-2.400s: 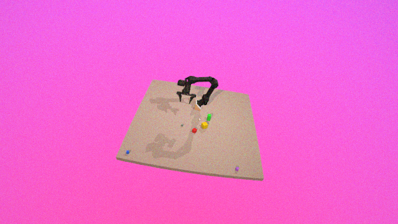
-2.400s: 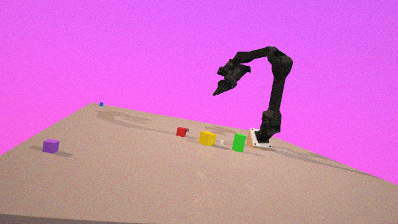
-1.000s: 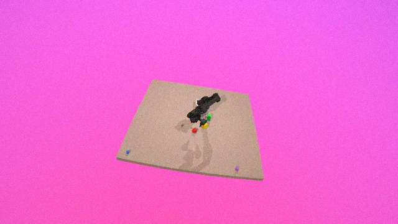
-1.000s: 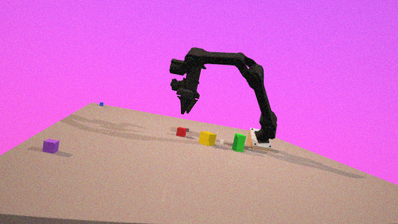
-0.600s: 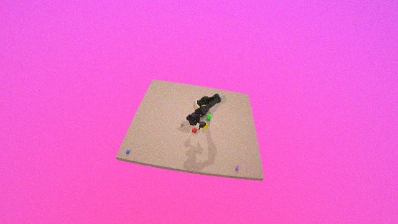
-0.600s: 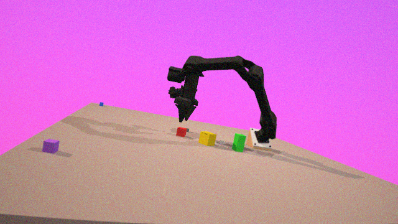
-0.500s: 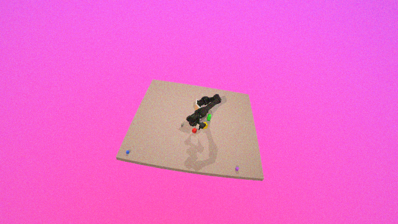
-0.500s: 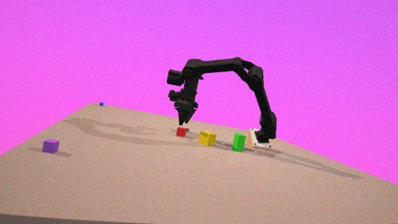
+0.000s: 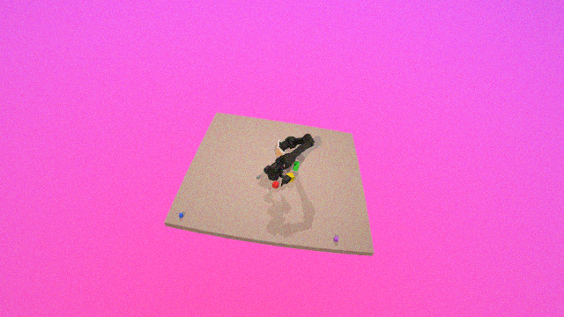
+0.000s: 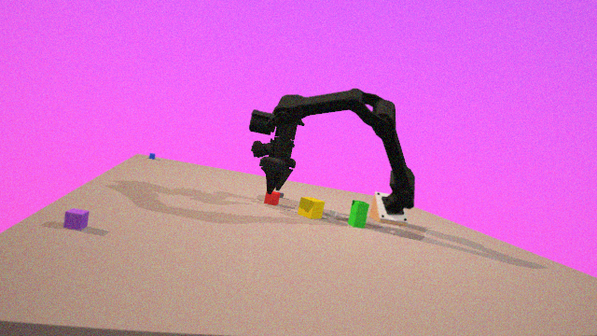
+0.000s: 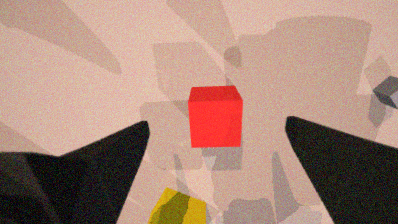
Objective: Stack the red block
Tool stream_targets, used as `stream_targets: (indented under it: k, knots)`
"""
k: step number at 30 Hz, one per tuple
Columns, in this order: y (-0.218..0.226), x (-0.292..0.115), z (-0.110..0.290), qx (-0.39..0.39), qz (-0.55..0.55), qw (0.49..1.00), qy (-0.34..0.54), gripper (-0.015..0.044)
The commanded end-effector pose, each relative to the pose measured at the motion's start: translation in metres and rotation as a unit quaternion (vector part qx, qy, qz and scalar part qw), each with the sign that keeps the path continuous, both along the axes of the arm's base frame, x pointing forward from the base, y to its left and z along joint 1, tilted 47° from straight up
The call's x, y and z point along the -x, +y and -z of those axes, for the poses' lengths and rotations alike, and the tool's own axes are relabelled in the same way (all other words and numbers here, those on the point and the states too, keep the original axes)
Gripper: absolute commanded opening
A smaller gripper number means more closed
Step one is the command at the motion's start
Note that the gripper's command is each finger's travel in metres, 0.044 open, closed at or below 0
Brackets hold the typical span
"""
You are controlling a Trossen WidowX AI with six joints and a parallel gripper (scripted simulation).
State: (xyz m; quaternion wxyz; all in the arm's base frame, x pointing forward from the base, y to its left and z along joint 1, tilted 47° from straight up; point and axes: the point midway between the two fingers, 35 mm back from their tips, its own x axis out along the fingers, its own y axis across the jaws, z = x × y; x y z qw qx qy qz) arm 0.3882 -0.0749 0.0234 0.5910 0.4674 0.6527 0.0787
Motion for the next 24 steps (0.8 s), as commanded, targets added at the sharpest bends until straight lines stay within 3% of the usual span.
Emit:
stream_targets:
  k: [1,24]
  knots:
    - [0.004,-0.001,0.004,-0.003,0.003,1.000,0.000,0.0440]
    - [0.019,-0.003,0.018,-0.004,0.003,1.000,0.000,0.0440]
